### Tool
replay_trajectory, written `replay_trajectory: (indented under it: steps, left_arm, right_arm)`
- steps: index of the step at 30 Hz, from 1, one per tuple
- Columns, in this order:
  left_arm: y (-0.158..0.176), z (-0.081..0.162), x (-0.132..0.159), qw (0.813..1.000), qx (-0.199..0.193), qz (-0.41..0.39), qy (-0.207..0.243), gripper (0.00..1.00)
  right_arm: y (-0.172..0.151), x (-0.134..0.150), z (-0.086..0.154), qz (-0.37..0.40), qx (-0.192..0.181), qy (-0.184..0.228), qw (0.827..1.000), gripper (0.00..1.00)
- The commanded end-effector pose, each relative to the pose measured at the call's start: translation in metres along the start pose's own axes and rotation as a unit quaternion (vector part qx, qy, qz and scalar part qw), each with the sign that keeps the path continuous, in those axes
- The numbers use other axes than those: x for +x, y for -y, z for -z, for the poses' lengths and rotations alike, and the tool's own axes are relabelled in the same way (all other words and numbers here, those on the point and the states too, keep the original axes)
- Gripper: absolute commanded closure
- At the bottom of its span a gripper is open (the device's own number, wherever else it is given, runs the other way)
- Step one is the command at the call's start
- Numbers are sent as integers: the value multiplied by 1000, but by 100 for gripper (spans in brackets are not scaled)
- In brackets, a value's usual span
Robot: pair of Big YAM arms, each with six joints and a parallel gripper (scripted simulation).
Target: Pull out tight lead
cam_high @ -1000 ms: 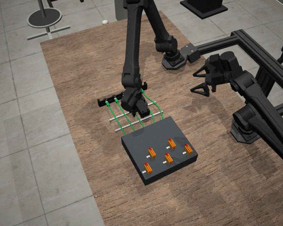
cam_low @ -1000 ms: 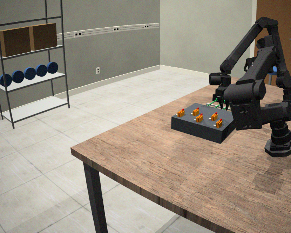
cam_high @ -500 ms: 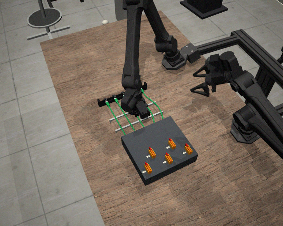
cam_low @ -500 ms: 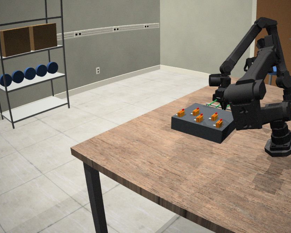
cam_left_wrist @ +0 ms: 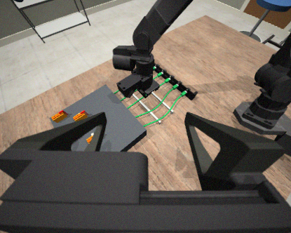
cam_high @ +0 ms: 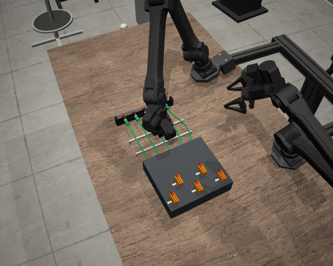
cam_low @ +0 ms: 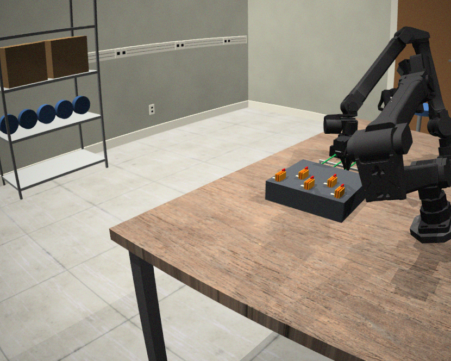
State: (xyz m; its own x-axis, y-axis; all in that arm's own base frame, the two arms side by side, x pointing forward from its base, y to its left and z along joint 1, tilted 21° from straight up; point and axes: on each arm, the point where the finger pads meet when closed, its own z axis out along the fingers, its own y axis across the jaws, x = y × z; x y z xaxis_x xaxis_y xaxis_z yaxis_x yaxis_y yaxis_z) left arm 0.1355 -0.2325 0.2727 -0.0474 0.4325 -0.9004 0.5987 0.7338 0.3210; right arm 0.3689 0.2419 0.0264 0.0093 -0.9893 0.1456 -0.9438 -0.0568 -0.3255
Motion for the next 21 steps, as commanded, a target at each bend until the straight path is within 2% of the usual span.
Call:
replay_trajectory:
  steps: [1,10,19,21]
  left_arm:
    - [-1,1,-5,1000,-1,6,5,0]
    - [-1,1,-5,1000,-1,6,5,0]
    - [-1,1,-5,1000,-1,6,5,0]
    - [-1,1,-5,1000,-1,6,5,0]
  right_arm:
    - [21,-13,20,-2,30,25,999,100]
    - [21,-17,42,-8,33,32,999,100]
    - [19,-15,49,-7,30,28,999,100]
    - [5,-7,44,-2,15,15,1000,100]
